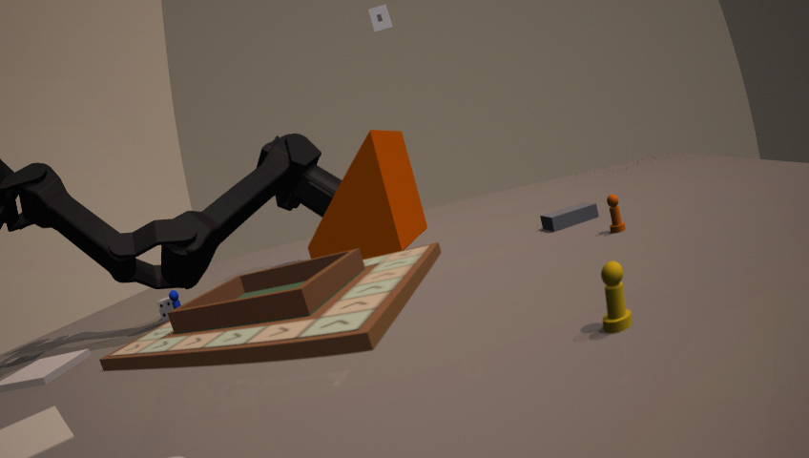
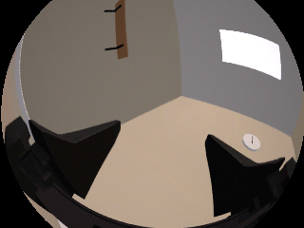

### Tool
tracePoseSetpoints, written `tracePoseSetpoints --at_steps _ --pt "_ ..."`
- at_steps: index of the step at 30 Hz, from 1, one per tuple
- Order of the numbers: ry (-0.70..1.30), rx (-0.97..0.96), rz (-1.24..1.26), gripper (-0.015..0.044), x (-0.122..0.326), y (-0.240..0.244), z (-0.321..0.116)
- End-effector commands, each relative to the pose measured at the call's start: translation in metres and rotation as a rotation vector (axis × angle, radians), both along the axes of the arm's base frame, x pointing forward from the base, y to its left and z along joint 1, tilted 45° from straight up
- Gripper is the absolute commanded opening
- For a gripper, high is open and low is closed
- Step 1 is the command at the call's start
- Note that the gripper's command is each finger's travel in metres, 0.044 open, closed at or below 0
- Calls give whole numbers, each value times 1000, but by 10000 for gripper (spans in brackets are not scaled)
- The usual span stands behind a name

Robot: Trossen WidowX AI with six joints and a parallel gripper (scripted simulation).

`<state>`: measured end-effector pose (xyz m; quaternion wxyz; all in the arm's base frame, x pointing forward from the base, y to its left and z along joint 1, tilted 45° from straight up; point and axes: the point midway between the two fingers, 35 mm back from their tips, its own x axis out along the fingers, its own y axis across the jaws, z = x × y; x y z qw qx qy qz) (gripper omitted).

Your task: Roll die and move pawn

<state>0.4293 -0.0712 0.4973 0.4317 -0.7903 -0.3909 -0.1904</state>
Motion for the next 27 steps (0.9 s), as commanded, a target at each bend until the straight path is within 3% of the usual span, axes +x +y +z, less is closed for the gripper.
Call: tracePoseSetpoints --at_steps 1,5,15,21,27 --pt "-4 0 -6 374 -1 -2 1" --pt "-97 -3 -107 275 -28 -28 25" --pt "-476 -213 -348 275 -148 -15 105" --pt "-652 -370 -497 275 -212 -2 125" --pt "-954 -760 -878 275 -298 35 131"
